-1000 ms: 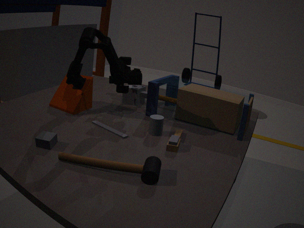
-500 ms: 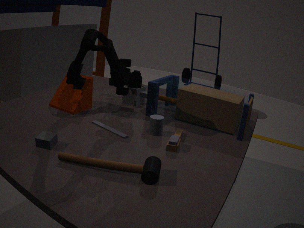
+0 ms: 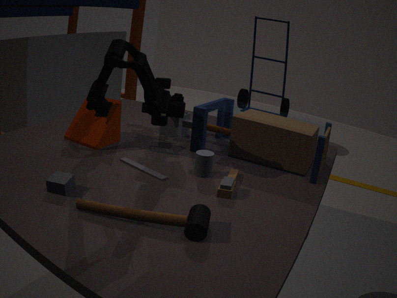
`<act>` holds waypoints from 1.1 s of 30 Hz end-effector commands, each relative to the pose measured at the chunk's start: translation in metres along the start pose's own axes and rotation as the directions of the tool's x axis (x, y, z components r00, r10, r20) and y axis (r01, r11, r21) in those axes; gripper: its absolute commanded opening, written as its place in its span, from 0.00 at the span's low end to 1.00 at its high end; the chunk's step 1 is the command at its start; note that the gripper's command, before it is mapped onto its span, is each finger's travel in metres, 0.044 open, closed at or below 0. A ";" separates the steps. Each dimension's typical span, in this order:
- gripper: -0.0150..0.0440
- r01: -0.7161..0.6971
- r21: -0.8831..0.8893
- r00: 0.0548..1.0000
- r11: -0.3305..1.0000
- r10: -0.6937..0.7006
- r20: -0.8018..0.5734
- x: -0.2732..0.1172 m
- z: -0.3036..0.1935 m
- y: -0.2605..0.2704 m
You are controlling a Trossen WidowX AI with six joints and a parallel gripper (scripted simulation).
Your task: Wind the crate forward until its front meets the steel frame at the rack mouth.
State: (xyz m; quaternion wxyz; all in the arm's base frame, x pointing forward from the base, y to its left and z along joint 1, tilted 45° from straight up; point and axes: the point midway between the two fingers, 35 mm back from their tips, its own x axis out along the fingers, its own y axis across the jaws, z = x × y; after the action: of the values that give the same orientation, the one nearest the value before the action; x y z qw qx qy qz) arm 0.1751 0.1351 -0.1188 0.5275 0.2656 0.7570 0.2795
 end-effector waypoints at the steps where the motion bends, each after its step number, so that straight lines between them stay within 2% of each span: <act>1: 0.25 -0.004 -0.007 1.000 1.000 0.004 0.001 -0.002 0.002 -0.001; 33: 0.25 -0.004 -0.007 1.000 1.000 0.004 -0.002 -0.001 0.002 -0.011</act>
State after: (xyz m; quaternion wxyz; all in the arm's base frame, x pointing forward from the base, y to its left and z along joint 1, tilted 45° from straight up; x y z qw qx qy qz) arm 0.1755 0.1274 -0.1258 0.5267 0.2650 0.7576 0.2802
